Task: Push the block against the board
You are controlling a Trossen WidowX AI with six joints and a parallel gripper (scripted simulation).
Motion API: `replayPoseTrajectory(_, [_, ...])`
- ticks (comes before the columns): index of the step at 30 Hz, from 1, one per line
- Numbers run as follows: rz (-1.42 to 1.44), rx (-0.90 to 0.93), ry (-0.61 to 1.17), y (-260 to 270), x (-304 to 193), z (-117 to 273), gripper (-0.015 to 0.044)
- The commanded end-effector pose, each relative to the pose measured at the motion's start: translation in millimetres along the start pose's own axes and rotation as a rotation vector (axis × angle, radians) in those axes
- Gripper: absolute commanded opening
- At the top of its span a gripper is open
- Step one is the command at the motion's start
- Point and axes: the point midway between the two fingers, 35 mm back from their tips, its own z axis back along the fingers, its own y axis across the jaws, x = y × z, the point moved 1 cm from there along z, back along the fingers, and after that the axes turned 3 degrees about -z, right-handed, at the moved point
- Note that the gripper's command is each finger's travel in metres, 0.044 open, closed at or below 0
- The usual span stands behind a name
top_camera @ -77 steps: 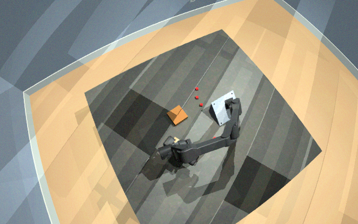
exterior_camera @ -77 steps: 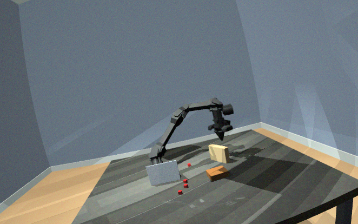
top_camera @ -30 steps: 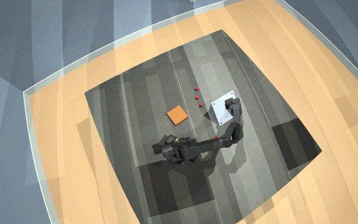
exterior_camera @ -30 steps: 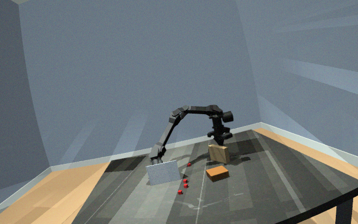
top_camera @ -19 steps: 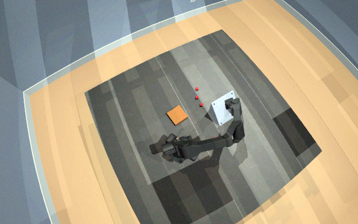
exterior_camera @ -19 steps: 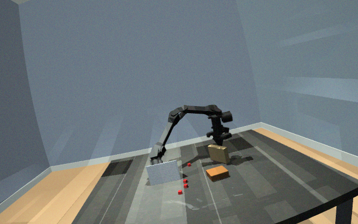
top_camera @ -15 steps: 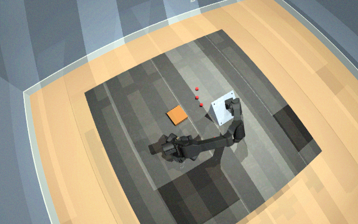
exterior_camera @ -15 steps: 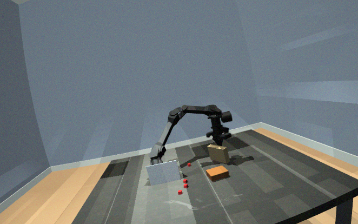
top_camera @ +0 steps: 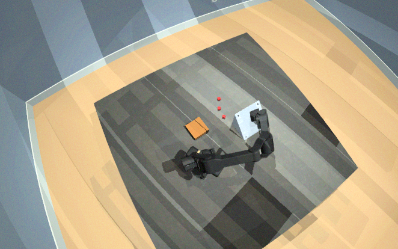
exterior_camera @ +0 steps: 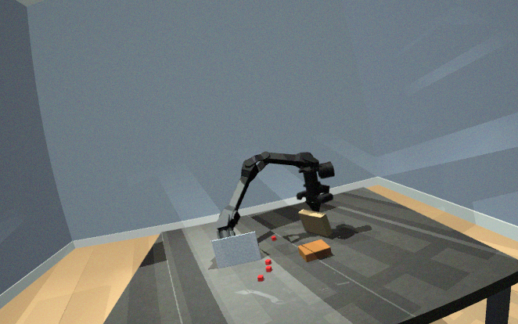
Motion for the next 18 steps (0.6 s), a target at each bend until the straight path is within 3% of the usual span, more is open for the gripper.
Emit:
replayPoseTrajectory(1, [0.002,0.001,0.001,-0.3,-4.1,-0.5,0.0000])
replayPoseTrajectory(18, [0.001,0.001,0.001,-0.7,-16.3,-1.0,0.0000])
